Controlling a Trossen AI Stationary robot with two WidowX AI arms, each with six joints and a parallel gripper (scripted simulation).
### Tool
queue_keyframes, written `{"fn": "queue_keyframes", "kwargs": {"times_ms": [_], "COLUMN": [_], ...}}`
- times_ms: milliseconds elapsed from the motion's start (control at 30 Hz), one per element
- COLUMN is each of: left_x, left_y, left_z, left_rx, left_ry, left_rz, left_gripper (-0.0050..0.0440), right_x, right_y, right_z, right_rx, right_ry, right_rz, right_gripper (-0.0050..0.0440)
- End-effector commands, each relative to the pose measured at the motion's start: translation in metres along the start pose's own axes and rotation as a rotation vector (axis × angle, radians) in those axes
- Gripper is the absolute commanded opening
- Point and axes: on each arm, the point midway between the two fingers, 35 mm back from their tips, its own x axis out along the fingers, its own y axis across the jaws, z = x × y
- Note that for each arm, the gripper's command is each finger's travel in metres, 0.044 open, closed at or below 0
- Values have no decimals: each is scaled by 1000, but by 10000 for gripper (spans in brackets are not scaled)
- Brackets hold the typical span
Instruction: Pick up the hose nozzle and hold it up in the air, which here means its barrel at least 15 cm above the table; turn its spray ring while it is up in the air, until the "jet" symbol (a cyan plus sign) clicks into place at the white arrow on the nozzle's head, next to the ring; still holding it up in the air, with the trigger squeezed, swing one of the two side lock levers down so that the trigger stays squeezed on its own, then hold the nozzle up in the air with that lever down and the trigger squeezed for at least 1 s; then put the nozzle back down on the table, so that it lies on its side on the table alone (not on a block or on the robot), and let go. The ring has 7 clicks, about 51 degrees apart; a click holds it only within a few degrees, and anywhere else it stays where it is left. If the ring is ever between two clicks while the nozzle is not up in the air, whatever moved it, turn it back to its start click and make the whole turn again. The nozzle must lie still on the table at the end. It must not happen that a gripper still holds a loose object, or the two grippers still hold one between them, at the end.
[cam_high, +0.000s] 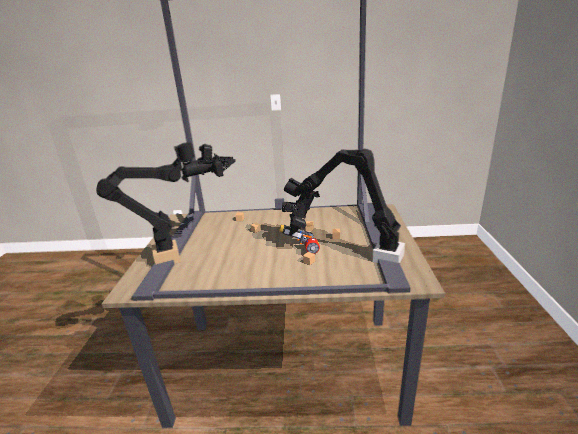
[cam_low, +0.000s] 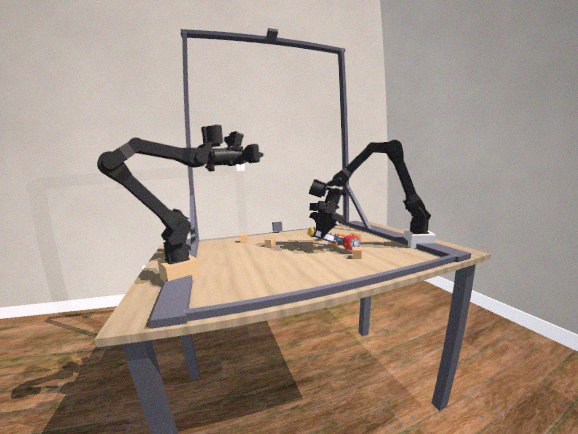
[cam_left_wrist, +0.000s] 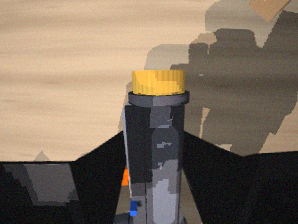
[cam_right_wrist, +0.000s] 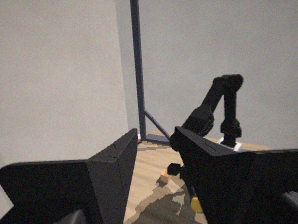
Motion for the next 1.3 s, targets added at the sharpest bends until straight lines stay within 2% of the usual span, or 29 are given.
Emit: {"fn": "queue_keyframes", "kwargs": {"times_ms": [0, 267, 367, 400, 500, 567, 933, 967, 1267], "left_x": [-1, 10, 8, 12, 18, 15, 16, 21, 36], "left_y": [0, -1, 0, -1, 0, 0, 0, 0, 0], "left_z": [17, 21, 18, 22, 25, 21, 21, 25, 28], "left_rx": [-22, -13, -13, -10, -9, -8, -8, -9, -4], "left_ry": [39, 153, 129, 179, 220, 193, 208, 263, 410], "left_rz": [-9, -9, -5, -10, -11, -6, -7, -11, -8], "left_gripper": [170, 170, 170, 170, 170, 170, 170, 170, 170], "right_x": [-1, -1, -1, -1, -1, -1, -1, -1, -1], "right_y": [1, 1, 1, 1, 1, 1, 1, 1, 1], "right_z": [7, 7, 7, 7, 7, 7, 7, 7, 7], "right_rx": [2, 2, 2, 2, 2, 2, 2, 2, 2], "right_ry": [-16, -16, -16, -16, -16, -16, -16, -16, -16], "right_rz": [5, 5, 5, 5, 5, 5, 5, 5, 5], "right_gripper": [173, 173, 173, 173, 173, 173, 173, 173, 173]}}
